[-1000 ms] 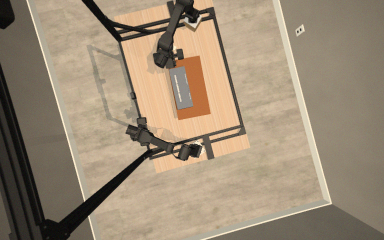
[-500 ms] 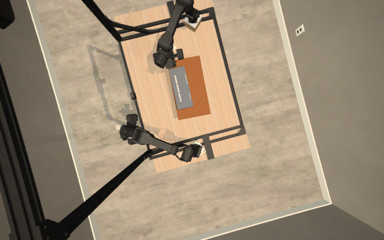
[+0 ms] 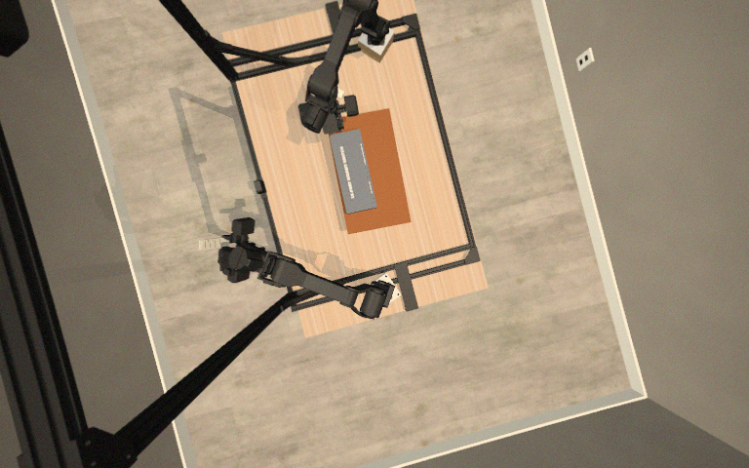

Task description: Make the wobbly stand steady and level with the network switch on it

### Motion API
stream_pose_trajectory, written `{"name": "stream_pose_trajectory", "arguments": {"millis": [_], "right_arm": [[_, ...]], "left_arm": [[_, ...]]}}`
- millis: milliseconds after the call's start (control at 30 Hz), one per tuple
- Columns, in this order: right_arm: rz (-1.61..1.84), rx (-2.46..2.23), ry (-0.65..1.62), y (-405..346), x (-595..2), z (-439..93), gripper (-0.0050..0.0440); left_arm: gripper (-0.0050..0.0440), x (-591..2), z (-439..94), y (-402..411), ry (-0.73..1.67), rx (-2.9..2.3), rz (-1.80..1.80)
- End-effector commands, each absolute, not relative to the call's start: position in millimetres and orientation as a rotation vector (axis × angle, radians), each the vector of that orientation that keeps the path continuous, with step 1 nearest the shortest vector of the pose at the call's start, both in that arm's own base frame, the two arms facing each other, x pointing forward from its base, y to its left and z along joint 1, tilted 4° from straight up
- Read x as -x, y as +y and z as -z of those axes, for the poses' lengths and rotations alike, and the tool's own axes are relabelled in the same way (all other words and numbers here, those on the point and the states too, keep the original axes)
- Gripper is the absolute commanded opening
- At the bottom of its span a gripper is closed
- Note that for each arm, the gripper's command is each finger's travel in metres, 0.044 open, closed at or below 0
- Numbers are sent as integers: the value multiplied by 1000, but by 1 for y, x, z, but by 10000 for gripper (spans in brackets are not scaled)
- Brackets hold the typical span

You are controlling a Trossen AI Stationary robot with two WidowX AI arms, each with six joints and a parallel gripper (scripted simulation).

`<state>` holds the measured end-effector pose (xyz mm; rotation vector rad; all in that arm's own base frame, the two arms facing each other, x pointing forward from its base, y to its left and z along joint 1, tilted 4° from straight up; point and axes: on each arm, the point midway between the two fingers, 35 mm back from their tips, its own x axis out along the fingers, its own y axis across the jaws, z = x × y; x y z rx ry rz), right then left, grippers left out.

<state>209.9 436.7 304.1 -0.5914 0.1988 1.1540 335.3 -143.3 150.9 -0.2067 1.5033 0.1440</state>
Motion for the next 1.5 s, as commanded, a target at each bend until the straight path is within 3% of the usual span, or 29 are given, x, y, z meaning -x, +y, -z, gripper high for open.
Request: {"name": "stream_pose_trajectory", "arguments": {"millis": [0,167,400,733,967,1300,1467], "right_arm": [[-1136,470,59,437,-210,-363,0],[-1111,321,-102,431,-206,-430,0],[-1108,314,-117,426,-204,-435,0],[-1059,29,-419,386,-184,-559,0],[-1054,22,-433,380,-182,-562,0],[-1003,-253,-721,309,-147,-667,0],[-1003,-253,-721,309,-147,-667,0]], "left_arm": [[0,-335,-151,-143,1503,207,-144],[0,-335,-151,-143,1503,207,-144],[0,-335,-151,-143,1503,207,-144],[0,-335,-151,-143,1503,207,-144],[0,-335,-151,-143,1503,207,-144],[0,-335,-151,-143,1503,207,-144],[0,-335,-151,-143,1503,207,-144]]}}
